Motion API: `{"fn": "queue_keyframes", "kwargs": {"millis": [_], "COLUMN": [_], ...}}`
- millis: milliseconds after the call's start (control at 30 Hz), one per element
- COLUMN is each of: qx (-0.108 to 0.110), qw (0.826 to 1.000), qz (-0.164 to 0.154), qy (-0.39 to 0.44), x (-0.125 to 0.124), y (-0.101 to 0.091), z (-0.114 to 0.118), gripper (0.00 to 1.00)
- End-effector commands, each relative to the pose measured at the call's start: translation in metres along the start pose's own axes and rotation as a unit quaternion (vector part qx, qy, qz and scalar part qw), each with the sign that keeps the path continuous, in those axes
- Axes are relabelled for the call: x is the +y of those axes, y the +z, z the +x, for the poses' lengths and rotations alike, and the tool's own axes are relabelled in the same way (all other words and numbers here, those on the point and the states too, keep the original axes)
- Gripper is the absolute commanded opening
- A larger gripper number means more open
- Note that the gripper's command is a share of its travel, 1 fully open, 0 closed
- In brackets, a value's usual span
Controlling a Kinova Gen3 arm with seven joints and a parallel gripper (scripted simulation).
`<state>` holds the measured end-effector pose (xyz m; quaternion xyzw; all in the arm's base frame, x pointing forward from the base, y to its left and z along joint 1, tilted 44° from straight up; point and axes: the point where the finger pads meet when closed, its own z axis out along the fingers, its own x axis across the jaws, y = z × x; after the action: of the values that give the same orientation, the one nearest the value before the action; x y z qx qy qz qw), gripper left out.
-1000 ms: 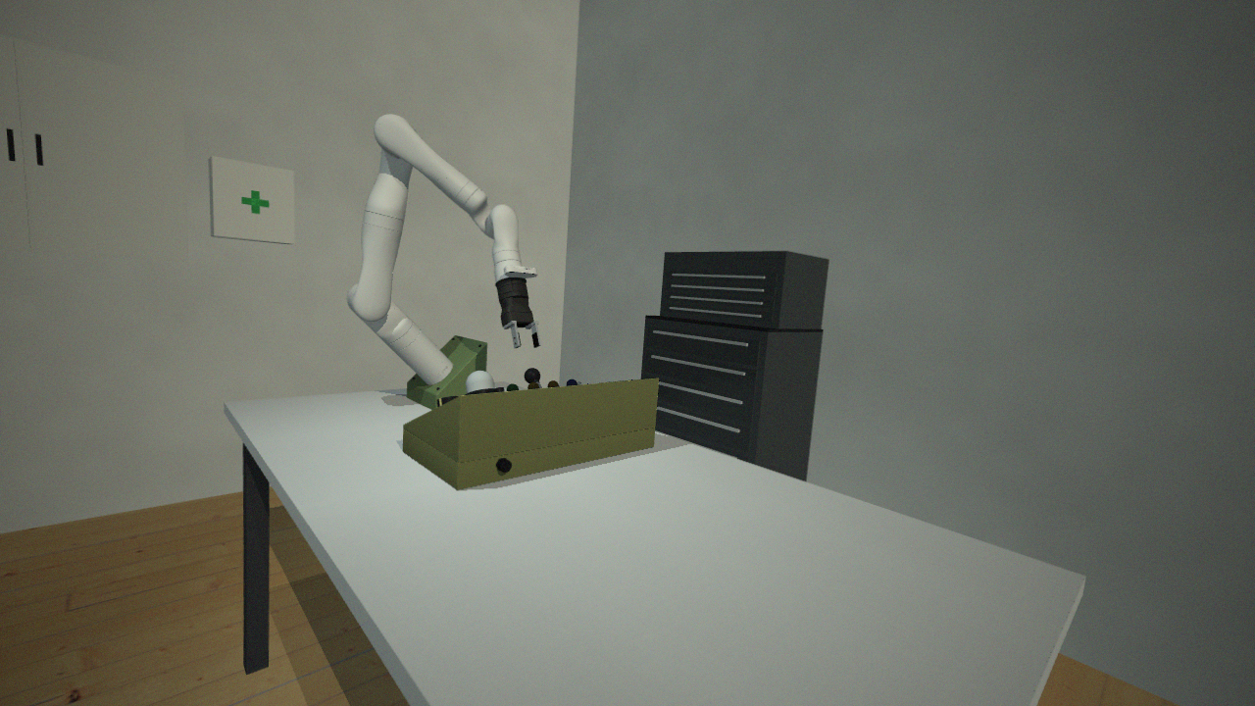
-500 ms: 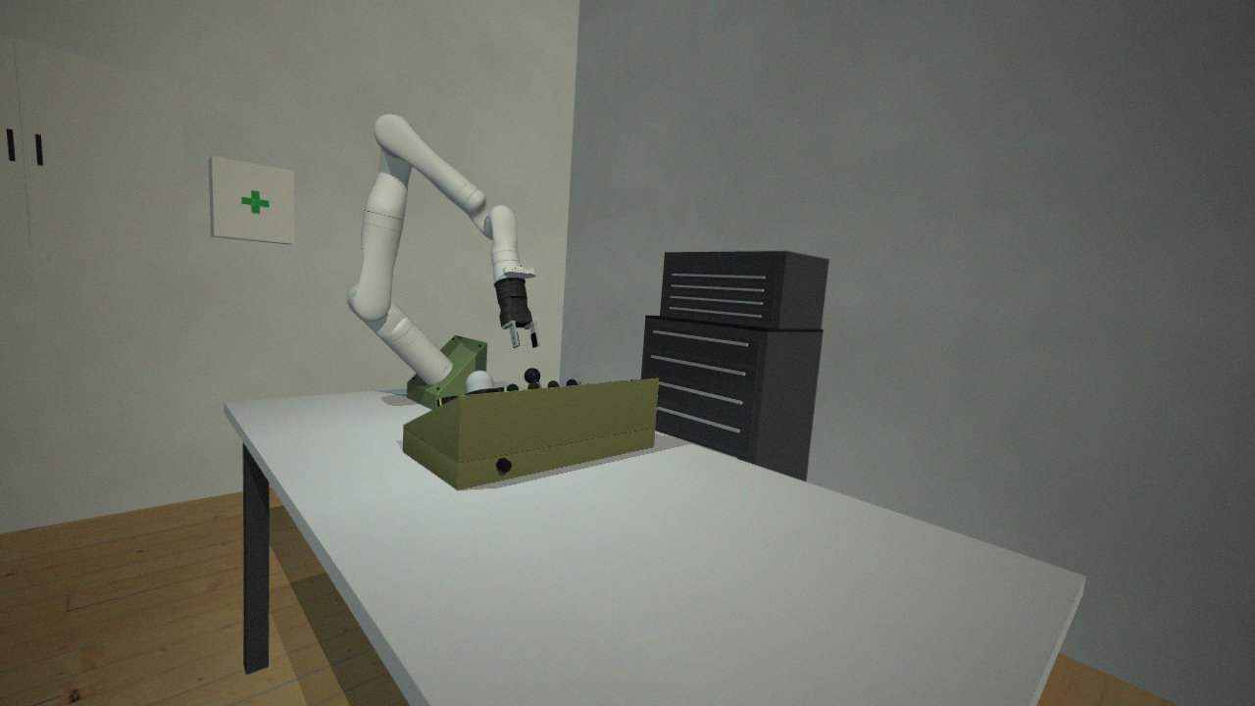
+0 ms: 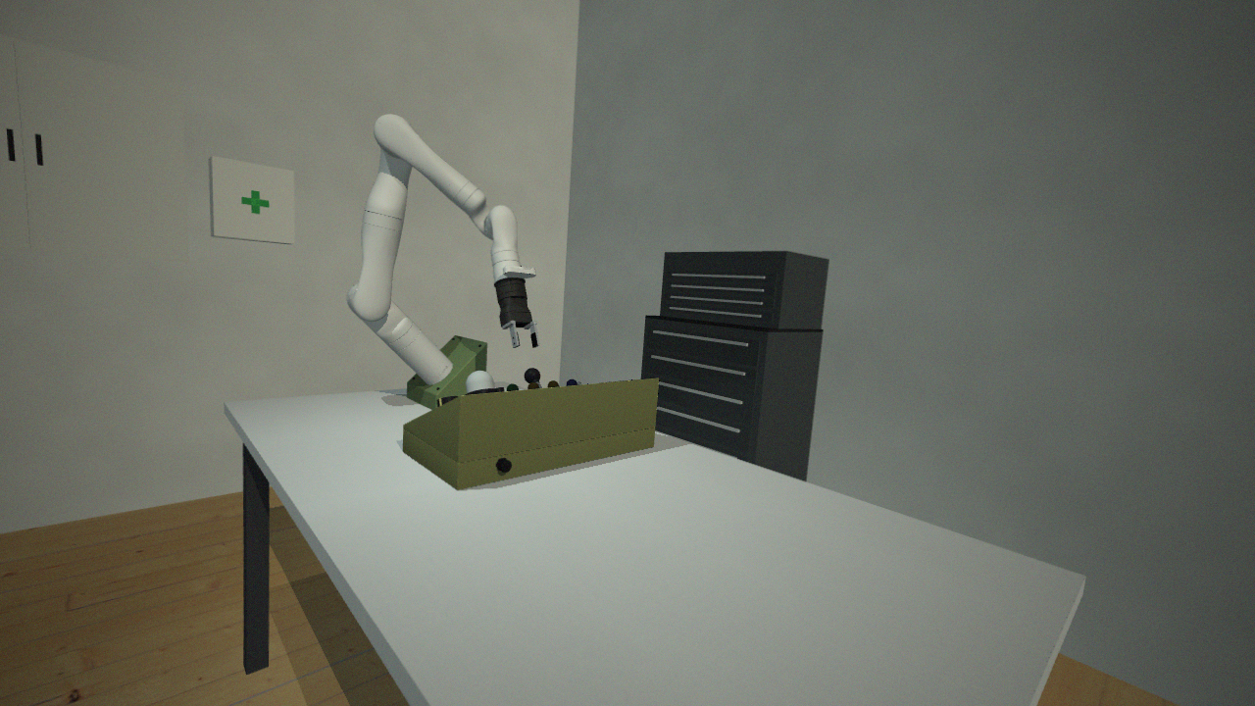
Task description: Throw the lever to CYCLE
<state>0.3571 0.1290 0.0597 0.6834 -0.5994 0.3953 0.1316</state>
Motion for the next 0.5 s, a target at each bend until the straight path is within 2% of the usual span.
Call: {"fn": "queue_keyframes", "kwargs": {"millis": [0,467], "qx": [-0.001,-0.001], "qw": [1.0,1.0], "qz": [0.001,0.001], "qy": [0.0,0.0], "x": [-0.0004,-0.0004], "y": [-0.0005,0.0025], "z": [-0.0004,-0.0005], "gripper": [1.0,1.0]}}
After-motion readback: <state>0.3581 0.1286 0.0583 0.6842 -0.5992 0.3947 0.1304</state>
